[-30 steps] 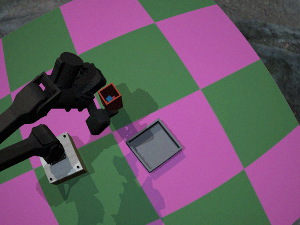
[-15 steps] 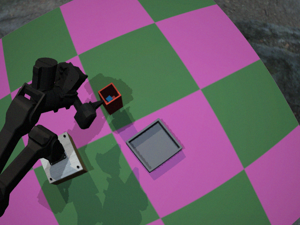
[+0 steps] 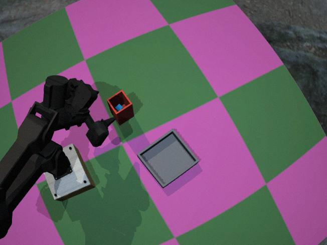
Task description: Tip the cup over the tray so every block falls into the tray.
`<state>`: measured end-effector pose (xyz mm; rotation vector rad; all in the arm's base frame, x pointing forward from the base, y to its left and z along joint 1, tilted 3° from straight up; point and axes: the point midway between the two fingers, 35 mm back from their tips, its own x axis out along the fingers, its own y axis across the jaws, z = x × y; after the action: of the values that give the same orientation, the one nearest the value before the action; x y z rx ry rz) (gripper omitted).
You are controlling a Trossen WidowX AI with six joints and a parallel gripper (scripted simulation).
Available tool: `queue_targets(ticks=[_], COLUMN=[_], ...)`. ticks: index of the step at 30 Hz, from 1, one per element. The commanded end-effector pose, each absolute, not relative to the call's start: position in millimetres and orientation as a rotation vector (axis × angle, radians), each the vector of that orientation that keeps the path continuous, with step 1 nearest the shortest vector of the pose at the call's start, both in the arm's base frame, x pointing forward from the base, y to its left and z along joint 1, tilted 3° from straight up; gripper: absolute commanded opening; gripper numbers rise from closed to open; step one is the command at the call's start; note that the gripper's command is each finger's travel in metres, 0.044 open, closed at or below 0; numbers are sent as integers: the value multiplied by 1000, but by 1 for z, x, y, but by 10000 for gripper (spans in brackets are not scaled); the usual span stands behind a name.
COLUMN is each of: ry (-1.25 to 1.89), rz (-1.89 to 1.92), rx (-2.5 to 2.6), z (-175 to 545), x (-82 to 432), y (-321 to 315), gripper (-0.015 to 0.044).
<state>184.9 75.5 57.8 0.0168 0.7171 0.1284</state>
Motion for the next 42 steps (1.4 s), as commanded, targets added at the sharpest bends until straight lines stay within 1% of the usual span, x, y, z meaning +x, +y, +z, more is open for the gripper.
queue_targets(ticks=[1, 42], ry=[723, 719], rz=[121, 121], rx=[14, 13], z=[46, 9], x=[183, 231], y=[74, 82], gripper=[440, 440])
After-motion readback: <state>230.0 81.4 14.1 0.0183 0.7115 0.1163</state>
